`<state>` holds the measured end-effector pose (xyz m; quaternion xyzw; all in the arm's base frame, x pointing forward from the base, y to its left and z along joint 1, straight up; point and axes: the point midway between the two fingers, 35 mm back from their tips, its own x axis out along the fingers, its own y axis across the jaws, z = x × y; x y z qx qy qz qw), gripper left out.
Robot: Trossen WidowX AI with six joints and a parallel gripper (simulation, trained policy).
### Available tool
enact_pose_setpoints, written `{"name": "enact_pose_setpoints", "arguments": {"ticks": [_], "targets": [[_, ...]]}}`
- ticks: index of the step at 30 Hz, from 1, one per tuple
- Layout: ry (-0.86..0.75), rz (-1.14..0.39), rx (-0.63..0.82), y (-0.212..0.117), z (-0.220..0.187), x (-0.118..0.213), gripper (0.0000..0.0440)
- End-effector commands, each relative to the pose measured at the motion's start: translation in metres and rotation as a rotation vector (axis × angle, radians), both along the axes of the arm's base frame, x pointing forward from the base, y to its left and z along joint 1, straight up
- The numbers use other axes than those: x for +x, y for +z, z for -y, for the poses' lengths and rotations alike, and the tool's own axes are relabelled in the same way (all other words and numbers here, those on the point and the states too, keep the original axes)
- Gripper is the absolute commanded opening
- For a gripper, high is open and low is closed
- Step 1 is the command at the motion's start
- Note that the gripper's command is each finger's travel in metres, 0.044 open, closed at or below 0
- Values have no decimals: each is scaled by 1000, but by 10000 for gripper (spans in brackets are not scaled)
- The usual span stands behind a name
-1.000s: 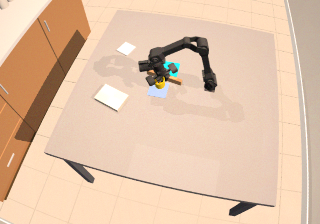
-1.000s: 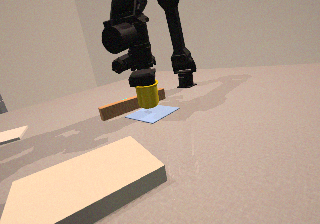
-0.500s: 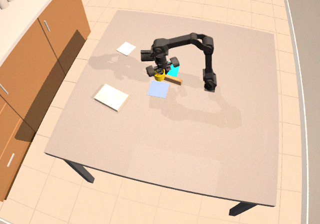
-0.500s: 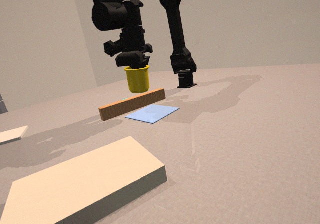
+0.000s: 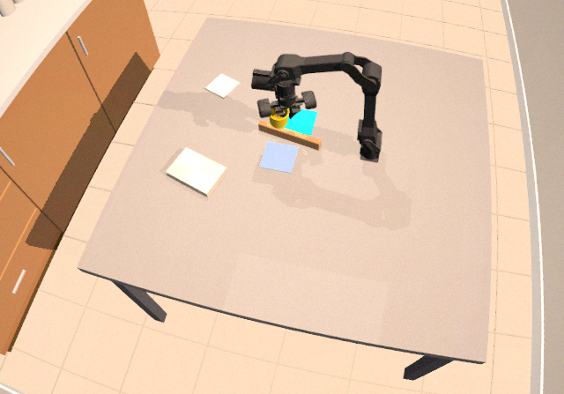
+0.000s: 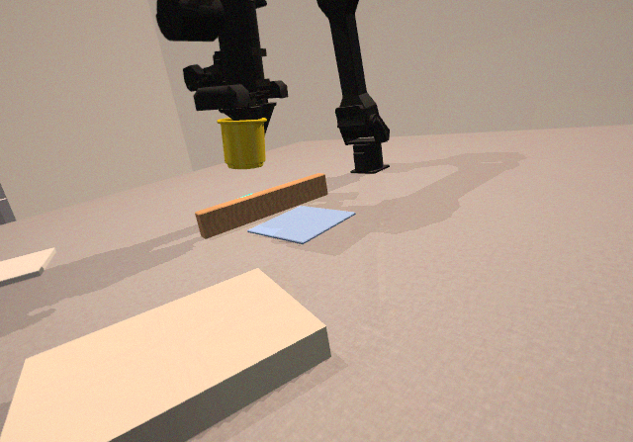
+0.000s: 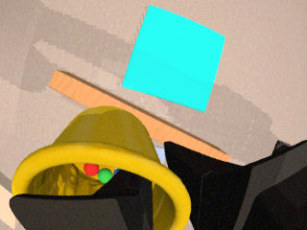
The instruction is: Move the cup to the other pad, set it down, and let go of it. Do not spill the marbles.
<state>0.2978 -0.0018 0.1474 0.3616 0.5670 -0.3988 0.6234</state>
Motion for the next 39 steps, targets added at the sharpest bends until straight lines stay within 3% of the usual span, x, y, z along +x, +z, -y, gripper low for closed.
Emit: {"name": "enact_pose_setpoints", "arguments": {"ticks": [1,18,39], "targets": [[-29,29,-7,2,15,3,0],[-137,91,-21,-11,62,2,0],[-220,104,-24,-56,87,-17,4]]}}
